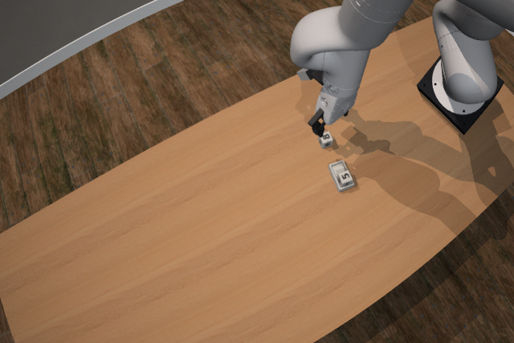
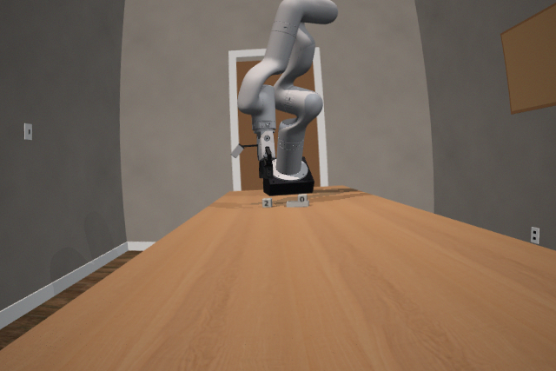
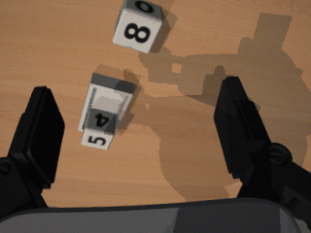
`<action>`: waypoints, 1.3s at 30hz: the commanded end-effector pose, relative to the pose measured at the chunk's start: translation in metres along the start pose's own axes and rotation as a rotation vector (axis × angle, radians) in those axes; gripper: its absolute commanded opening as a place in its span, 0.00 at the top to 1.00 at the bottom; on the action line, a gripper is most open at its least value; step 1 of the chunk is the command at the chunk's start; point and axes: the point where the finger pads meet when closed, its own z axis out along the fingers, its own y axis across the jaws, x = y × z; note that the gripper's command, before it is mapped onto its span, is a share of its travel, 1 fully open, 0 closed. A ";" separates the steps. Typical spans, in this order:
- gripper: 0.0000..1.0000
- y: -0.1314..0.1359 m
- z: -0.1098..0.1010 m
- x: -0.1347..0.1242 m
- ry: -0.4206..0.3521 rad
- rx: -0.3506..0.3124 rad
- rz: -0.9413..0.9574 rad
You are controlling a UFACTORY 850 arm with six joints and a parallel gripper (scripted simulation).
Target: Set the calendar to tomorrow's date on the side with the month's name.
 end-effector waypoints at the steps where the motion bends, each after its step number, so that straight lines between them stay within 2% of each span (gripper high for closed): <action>1: 0.00 0.000 0.001 0.000 -0.011 -0.020 0.172; 8: 0.00 0.000 0.003 0.000 -0.009 -0.021 0.373; 14: 0.00 0.000 0.003 0.000 -0.008 -0.021 0.398; 15: 0.53 0.000 0.003 0.000 -0.008 -0.021 0.398; 39: 0.53 0.000 0.003 0.000 -0.008 -0.021 0.398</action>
